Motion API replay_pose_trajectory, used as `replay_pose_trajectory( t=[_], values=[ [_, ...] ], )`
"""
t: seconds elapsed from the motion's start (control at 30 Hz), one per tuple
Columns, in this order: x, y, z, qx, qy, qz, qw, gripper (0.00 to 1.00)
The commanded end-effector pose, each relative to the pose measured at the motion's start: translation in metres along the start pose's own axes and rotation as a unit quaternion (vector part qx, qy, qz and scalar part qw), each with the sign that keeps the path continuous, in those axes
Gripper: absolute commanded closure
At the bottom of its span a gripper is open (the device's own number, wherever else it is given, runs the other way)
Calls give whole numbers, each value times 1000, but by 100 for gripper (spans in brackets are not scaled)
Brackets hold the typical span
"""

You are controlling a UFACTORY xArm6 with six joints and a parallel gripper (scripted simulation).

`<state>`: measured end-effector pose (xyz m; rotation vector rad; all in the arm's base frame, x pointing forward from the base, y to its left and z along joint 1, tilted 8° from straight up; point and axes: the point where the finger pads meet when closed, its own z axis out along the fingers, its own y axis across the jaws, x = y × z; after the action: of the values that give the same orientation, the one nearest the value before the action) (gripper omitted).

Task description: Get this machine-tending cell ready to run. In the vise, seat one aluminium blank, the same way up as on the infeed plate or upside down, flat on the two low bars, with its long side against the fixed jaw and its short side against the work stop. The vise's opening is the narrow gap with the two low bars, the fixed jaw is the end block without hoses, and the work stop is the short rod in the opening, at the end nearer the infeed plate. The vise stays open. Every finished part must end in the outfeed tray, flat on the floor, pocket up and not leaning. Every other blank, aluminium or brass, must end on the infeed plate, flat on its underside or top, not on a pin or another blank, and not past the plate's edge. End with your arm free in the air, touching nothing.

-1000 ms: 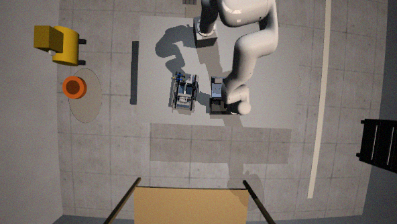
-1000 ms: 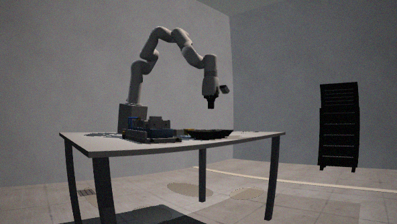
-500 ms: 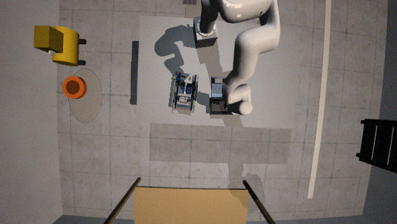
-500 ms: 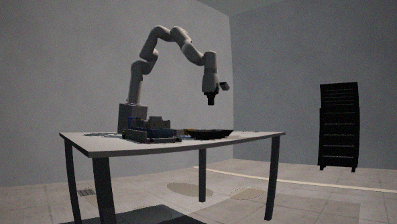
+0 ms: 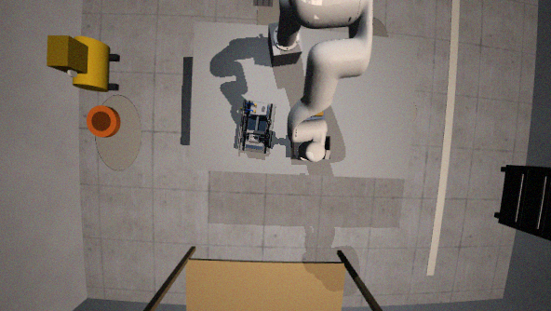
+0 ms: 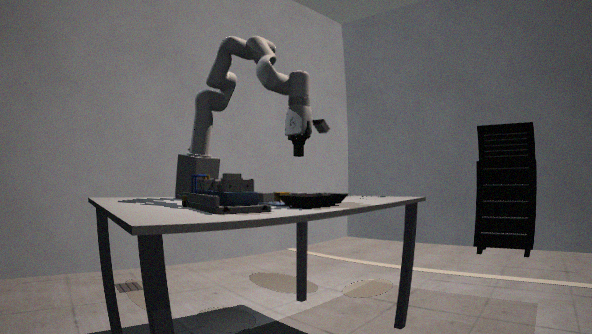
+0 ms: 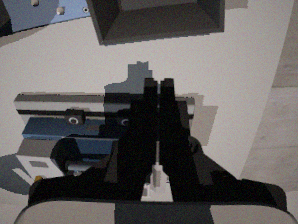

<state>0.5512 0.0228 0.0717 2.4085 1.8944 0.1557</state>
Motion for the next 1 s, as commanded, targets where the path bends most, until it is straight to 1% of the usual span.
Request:
replay_pose_trajectory(
  t=[0.0,0.07,0.23,0.43,0.5,0.53,0.63,0.77,0.83,0.97],
  values=[
    [-41,7,-1,-1,4,-3,1000,100],
    [-54,7,-1,-1,4,-3,1000,100],
    [-104,6,-1,-1,4,-3,1000,100],
    [-161,-1,-1,-2,4,-3,1000,100],
    [-161,-1,-1,-2,4,-3,1000,100],
    [-188,-6,-1,-3,4,-3,1000,100],
    [-207,-11,-2,-4,4,-3,1000,100],
    [-244,-23,-3,-5,4,-2,1000,100],
    [-249,-25,-3,-6,4,-2,1000,100],
    [-249,-25,-3,-6,4,-2,1000,100]
  ],
)
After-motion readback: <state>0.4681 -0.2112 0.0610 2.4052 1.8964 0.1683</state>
